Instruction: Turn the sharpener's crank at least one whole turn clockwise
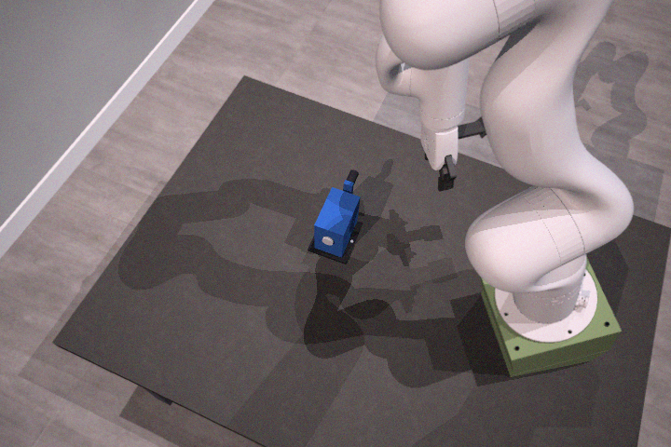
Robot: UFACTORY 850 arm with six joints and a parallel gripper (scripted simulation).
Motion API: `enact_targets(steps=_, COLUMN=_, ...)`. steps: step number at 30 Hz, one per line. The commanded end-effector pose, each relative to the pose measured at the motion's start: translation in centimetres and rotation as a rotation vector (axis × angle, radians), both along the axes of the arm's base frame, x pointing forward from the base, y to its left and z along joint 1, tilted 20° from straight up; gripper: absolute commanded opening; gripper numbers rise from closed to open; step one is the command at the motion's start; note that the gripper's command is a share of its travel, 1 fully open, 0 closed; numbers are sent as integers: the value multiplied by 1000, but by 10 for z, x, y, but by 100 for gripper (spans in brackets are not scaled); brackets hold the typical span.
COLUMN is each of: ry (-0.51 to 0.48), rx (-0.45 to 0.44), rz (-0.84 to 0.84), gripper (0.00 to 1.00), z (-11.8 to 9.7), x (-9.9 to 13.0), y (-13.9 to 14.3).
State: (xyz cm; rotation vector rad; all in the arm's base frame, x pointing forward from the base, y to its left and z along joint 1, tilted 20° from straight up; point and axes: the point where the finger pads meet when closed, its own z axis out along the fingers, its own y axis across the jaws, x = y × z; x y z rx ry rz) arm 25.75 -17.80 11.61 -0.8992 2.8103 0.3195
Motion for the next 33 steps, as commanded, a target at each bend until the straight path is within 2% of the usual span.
enact_targets(steps=1, ry=-1, rx=-1, rz=0, gripper=100, z=0, x=0, y=-1)
enact_targets(steps=20, ry=-6, rx=-3, rz=10, gripper=100, z=0, x=3, y=-1)
enact_targets(steps=23, ry=-34, rx=-15, rz=69, gripper=100, z=0, x=16, y=-5)
enact_targets(steps=26, ry=-90, rx=-41, rz=189, gripper=100, z=-2, x=43, y=-12)
enact_targets(steps=29, ry=-114, rx=-53, rz=242, gripper=100, z=-3, x=55, y=-14)
enact_targets(steps=30, ry=-139, rx=-67, rz=298, gripper=100, z=-4, x=68, y=-16)
enact_targets(steps=31, ry=-139, rx=-67, rz=298, gripper=100, z=-4, x=68, y=-16)
enact_targets(steps=32, ry=-166, rx=-82, rz=358, gripper=100, z=-5, x=82, y=-19)
enact_targets(steps=33, ry=-166, rx=-82, rz=358, gripper=100, z=-5, x=82, y=-19)
